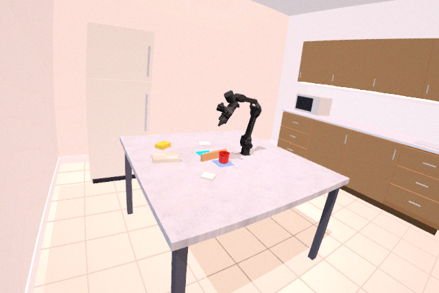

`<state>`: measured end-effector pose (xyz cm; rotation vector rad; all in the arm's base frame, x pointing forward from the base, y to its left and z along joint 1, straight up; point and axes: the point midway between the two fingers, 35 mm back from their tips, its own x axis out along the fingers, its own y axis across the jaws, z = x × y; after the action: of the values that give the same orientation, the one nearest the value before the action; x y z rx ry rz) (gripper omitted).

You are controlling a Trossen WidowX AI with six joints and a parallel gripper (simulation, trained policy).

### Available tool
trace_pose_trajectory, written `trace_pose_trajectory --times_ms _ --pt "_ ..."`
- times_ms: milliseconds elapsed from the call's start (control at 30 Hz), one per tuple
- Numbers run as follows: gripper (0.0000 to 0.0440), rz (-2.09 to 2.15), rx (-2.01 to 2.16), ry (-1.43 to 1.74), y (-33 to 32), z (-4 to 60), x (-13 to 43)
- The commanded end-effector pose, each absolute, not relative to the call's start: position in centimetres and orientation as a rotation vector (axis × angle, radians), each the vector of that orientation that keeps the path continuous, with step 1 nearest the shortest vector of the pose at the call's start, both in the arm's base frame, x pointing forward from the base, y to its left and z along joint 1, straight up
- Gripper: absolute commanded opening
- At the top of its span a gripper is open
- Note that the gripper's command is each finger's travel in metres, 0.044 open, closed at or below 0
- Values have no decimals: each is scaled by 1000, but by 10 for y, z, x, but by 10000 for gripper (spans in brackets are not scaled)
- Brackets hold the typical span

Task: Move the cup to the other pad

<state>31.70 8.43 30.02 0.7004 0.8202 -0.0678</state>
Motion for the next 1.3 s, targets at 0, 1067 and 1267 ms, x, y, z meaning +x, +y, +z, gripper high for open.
trace_pose_trajectory --times_ms 0,1067,1267 --pt "128 -107 738 889 90 294 315" --pt "137 -505 757 1286 84 235 292" --pt "138 -576 729 1350 79 221 286"
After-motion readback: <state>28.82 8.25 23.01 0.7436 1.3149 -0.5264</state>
